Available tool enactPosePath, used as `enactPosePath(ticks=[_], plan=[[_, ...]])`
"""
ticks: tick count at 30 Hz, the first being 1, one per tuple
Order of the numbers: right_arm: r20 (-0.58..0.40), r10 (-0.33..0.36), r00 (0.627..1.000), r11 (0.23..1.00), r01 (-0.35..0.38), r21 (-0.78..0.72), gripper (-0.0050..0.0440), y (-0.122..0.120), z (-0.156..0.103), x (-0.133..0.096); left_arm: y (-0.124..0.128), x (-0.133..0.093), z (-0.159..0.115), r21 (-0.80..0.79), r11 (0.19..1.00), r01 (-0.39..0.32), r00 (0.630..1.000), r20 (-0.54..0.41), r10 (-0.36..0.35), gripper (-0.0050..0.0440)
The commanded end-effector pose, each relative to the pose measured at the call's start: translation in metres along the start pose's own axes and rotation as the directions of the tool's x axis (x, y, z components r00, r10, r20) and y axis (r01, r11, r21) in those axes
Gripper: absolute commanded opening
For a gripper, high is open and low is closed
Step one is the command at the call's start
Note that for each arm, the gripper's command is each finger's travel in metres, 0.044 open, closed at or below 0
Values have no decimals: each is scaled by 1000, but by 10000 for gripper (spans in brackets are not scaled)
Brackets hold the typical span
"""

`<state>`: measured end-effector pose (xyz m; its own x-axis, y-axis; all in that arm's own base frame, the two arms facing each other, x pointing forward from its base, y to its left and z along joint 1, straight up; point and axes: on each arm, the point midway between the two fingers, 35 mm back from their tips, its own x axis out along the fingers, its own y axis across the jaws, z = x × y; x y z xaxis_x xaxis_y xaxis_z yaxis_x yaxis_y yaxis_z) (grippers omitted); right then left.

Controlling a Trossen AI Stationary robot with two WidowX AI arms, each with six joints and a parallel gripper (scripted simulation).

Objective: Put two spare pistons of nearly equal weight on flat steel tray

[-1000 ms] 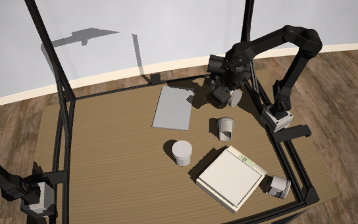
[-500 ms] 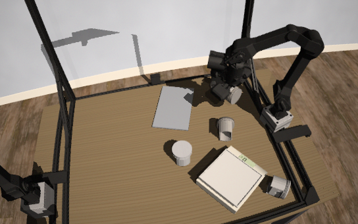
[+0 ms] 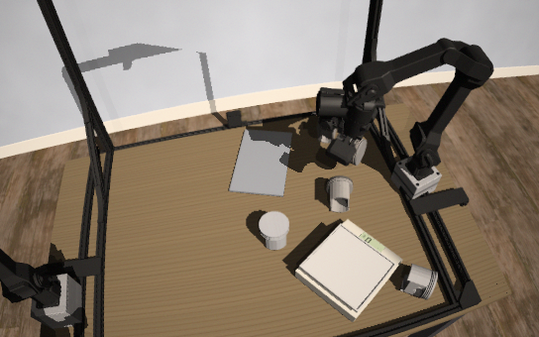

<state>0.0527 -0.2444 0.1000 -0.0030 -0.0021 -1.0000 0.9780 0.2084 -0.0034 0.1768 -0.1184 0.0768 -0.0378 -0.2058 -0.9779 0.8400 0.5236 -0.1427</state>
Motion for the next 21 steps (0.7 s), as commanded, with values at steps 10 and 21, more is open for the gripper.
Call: enactPosePath(ticks=[10,21], plan=[[-1,3,1000,1000,-3,-4,440,0,0,0,40,-25,-26,-271,961,-52,999,1,55,158],[-1,3,1000,1000,-3,-4,440,0,0,0,73,-42,-51,-489,868,-85,996,-19,87,158]])
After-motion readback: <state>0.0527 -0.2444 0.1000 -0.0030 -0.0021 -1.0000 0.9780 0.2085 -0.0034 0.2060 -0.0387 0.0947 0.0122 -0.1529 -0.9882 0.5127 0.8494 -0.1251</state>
